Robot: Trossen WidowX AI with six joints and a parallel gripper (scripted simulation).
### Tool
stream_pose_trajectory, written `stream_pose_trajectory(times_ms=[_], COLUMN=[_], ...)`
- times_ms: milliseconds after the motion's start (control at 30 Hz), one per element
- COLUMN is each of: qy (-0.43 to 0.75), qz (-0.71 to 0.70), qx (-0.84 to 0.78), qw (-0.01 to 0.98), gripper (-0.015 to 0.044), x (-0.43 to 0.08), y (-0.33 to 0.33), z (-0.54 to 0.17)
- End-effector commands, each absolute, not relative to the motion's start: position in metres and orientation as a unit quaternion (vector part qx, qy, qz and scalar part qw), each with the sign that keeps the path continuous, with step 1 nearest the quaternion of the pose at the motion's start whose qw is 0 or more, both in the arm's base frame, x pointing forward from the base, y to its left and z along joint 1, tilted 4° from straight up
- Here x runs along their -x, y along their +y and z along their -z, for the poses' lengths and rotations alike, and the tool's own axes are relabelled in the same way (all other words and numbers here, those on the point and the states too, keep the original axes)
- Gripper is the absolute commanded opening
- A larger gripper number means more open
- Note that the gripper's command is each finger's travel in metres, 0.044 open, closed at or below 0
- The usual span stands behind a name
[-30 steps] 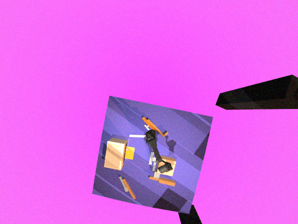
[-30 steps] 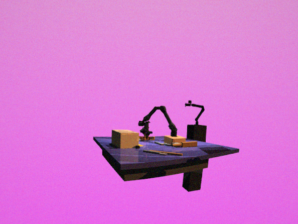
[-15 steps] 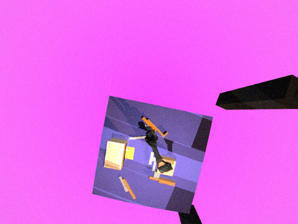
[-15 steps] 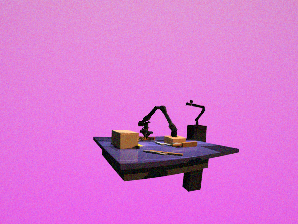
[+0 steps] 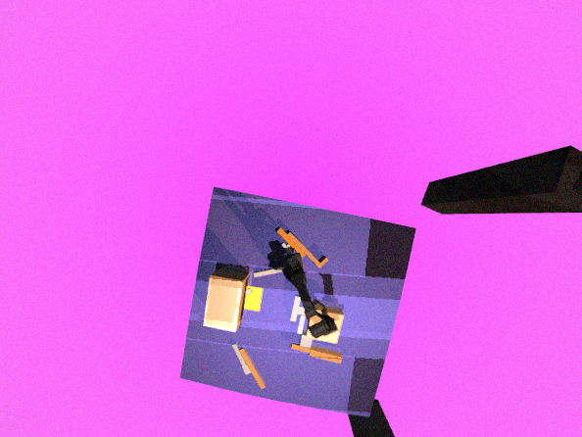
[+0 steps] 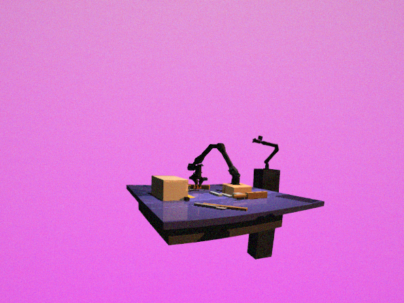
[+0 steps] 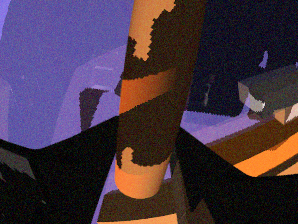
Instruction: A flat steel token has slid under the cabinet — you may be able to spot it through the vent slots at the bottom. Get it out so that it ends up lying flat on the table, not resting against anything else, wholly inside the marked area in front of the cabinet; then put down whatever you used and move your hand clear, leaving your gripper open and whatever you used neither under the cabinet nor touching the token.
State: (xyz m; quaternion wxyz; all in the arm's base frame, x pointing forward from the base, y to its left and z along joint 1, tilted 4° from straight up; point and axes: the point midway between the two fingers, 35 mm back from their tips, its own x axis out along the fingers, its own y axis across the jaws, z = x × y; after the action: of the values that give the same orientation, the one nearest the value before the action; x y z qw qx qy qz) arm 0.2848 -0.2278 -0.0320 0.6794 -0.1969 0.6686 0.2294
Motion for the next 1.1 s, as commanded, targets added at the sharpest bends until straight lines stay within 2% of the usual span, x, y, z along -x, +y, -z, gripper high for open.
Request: stream_pose_trajectory(times_ms=[0,1067], qy=[0.66,0.645], qz=[-0.236,-0.272], qx=[0.211,0.248], qw=[0.682,0.67], gripper=[0.0,0.0], x=[-0.289,-0.311], y=[-0.23,-0.21], z=[0.029,0.027])
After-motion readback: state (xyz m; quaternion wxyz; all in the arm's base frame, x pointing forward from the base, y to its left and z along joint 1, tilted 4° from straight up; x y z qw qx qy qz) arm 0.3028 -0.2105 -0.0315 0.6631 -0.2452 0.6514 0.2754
